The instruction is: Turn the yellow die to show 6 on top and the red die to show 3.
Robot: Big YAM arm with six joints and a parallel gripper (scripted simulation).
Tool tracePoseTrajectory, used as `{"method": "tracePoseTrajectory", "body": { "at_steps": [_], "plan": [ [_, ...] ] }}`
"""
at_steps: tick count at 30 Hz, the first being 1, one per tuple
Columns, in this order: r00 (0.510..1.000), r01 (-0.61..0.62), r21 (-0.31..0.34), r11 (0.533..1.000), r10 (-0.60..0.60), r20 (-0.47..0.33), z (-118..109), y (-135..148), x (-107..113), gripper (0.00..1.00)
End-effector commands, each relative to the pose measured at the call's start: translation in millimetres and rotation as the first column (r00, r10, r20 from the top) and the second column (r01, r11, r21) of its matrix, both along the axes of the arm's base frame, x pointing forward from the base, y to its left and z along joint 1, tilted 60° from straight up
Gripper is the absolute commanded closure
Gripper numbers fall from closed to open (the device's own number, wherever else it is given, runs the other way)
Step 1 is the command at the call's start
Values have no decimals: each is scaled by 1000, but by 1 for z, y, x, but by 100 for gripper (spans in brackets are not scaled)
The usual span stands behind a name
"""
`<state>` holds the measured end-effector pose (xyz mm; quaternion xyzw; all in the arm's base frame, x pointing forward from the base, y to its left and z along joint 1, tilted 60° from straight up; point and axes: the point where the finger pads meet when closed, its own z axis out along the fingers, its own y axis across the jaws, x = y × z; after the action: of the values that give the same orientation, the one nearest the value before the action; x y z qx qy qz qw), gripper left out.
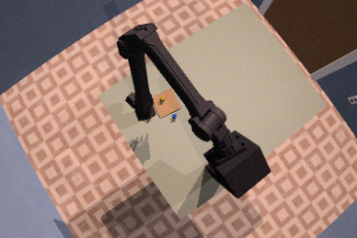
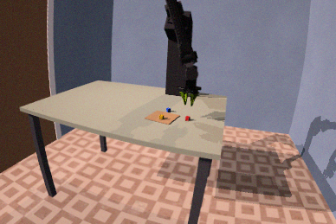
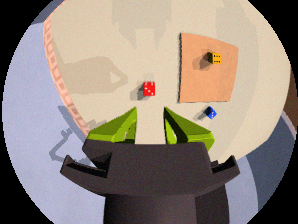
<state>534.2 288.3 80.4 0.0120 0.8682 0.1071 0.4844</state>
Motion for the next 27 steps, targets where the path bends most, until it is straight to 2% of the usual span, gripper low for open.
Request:
{"method": "tracePoseTrajectory", "body": {
  "at_steps": [1, 27],
  "plan": [
    [1000, 6, 8, 1000, -6, -2, -5, 0, 3, 66],
    [1000, 11, 9, 1000, -11, 4, -4, -3, 8, 66]
  ]
}}
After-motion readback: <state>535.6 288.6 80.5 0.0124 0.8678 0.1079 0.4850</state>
